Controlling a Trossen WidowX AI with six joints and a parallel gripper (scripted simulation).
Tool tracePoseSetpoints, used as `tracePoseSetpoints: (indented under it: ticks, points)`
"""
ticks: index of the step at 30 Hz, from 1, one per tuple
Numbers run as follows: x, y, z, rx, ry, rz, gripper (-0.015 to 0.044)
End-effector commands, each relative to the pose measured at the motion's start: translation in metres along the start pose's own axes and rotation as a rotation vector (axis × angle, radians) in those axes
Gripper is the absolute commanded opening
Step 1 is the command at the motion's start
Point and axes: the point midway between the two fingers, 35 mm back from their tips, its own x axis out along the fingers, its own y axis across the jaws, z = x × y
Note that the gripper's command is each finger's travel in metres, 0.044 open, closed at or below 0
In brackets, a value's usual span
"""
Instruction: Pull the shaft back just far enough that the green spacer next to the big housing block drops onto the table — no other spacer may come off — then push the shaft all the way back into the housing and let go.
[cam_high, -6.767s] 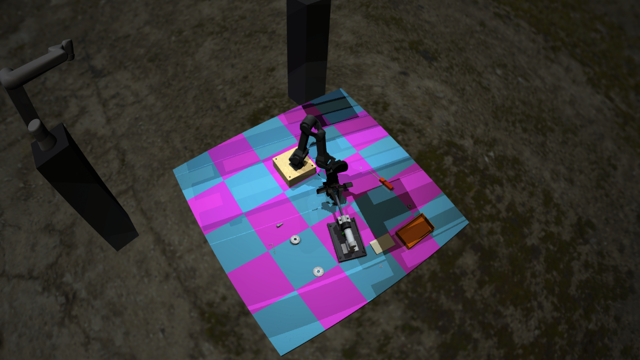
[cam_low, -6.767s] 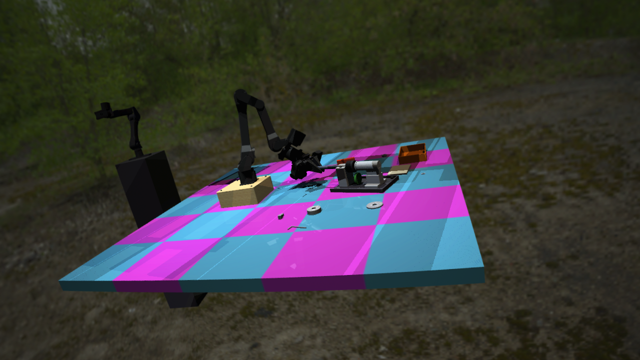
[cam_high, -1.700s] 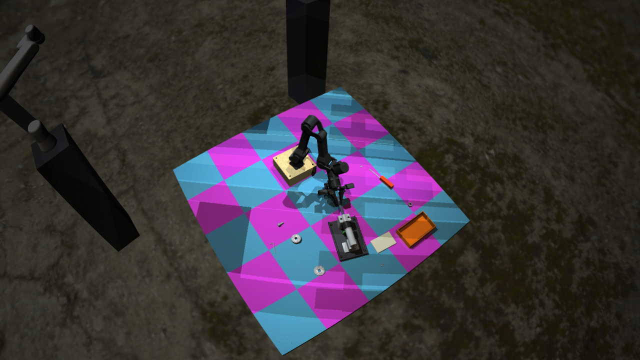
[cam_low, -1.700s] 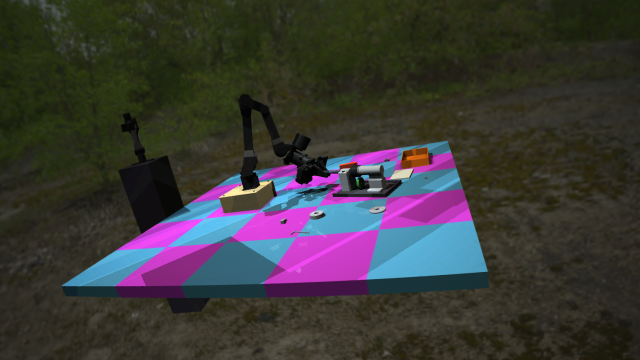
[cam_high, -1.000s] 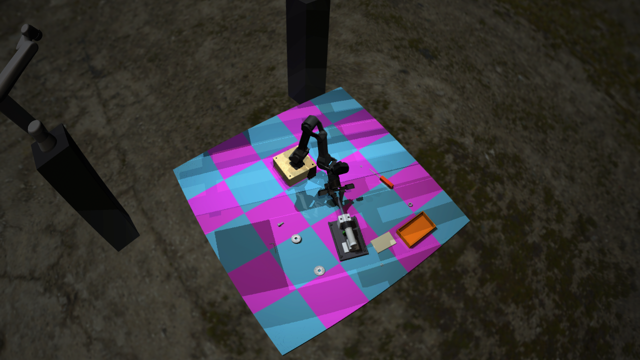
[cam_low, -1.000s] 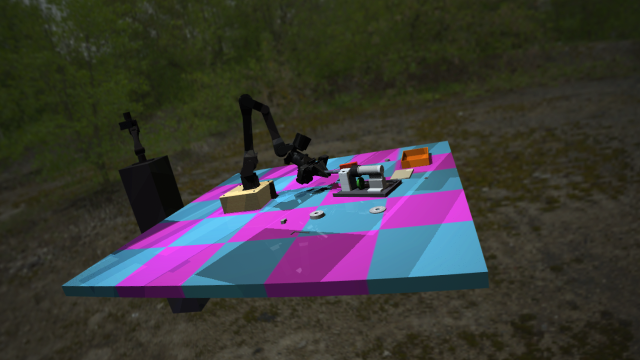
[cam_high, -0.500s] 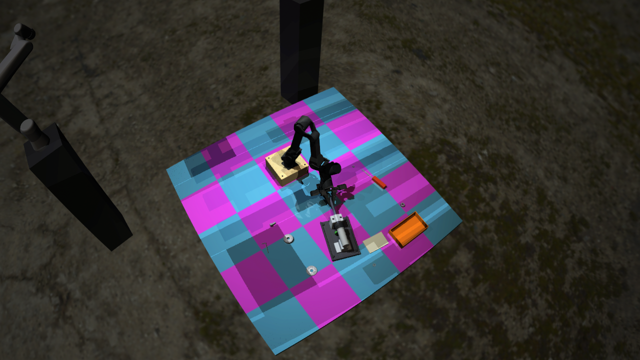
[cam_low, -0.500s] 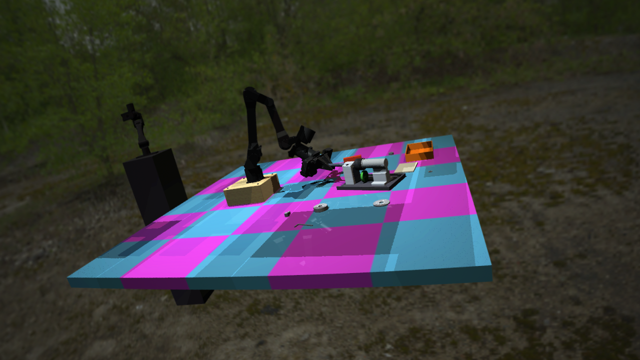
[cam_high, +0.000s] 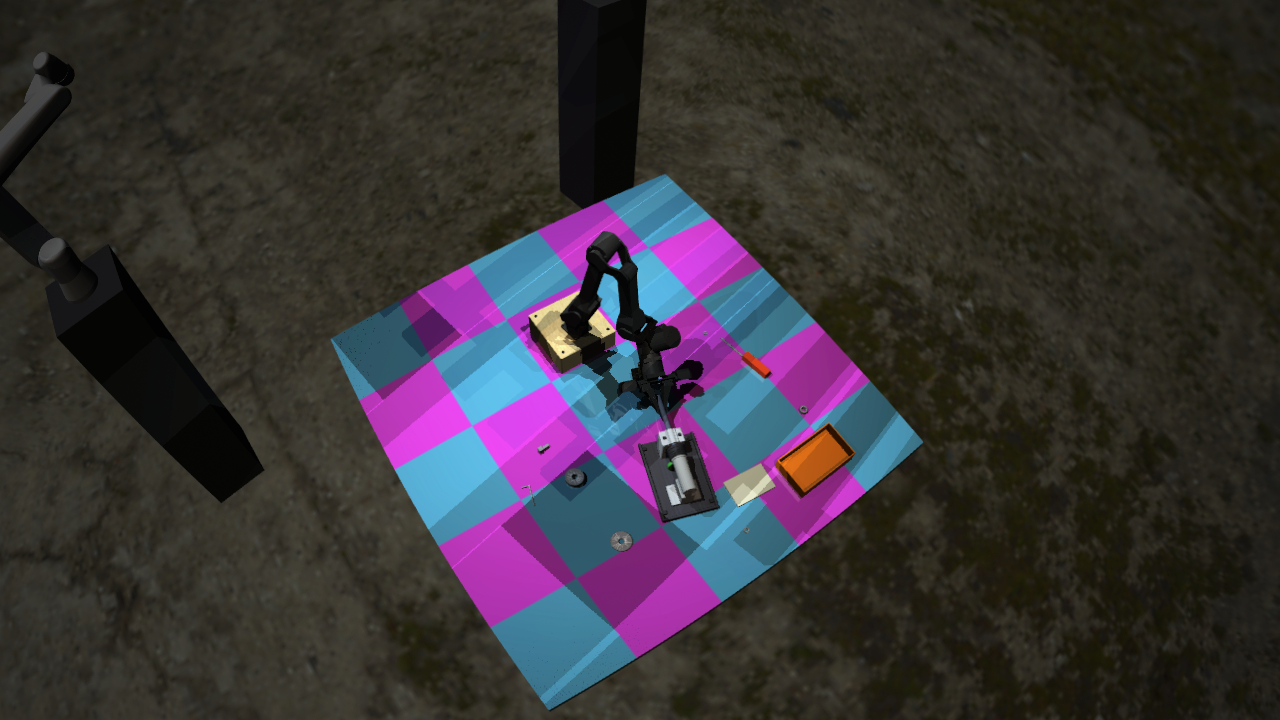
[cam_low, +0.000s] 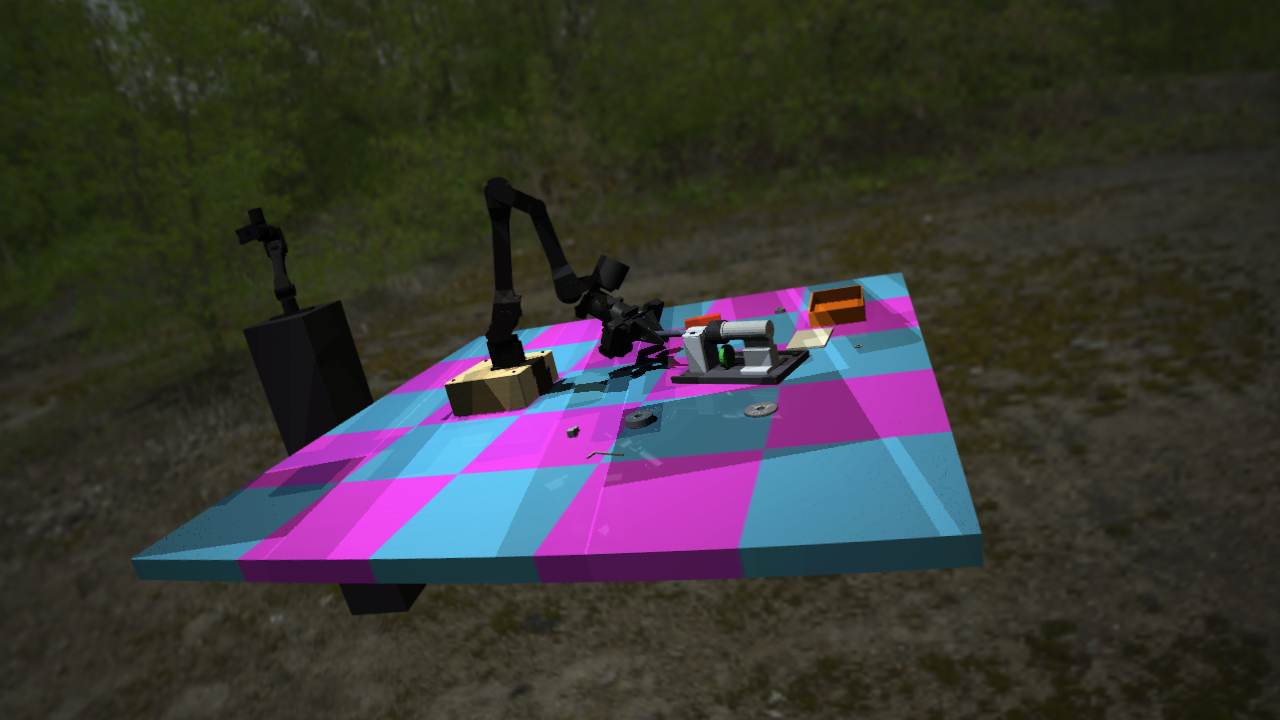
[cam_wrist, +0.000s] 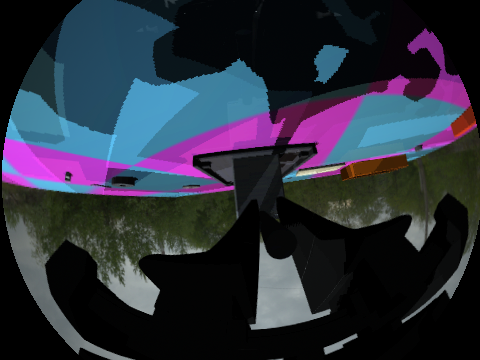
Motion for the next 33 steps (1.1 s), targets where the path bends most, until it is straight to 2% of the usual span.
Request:
tracePoseSetpoints:
  ticks: [1, 33]
  points:
    - [0.0008, 0.0001, -0.0009, -0.002, 0.002, 0.002, 0.0000]
    - [0.0038, 0.0001, -0.0027, -0.002, 0.002, 0.002, 0.0000]
